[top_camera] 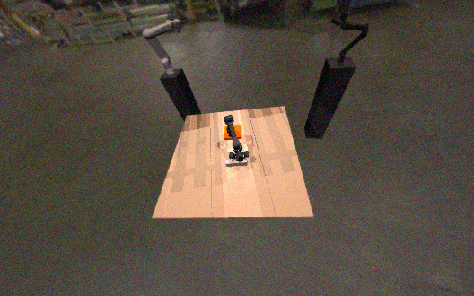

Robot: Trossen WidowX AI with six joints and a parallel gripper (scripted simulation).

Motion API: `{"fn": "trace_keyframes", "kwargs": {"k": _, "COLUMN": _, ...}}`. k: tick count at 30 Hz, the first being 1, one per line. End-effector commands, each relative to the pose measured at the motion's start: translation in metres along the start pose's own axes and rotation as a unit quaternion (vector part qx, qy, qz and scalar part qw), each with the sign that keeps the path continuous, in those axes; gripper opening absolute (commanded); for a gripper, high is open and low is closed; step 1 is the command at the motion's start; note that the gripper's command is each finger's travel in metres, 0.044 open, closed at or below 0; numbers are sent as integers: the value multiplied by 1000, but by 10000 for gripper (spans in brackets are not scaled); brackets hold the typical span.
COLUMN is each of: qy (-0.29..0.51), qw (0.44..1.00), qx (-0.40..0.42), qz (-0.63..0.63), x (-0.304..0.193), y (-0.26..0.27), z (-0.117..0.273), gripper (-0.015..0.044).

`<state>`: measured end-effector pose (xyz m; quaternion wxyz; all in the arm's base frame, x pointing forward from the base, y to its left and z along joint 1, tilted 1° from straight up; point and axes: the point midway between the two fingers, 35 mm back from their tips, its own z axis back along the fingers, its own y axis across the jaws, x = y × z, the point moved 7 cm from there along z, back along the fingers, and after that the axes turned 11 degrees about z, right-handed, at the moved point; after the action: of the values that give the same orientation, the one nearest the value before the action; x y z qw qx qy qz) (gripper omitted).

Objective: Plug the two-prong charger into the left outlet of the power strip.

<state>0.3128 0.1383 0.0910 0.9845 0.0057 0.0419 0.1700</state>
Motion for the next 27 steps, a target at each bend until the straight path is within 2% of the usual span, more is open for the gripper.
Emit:
{"fn": "trace_keyframes", "kwargs": {"k": 1, "qy": -2, "qw": 1000, "qx": 0, "qz": 0, "x": -1, "y": 0, "z": 0, "gripper": 440}}
{"fn": "trace_keyframes", "kwargs": {"k": 27, "qy": -10, "qw": 1000, "qx": -1, "qz": 1, "x": -9, "y": 2, "z": -1, "gripper": 440}}
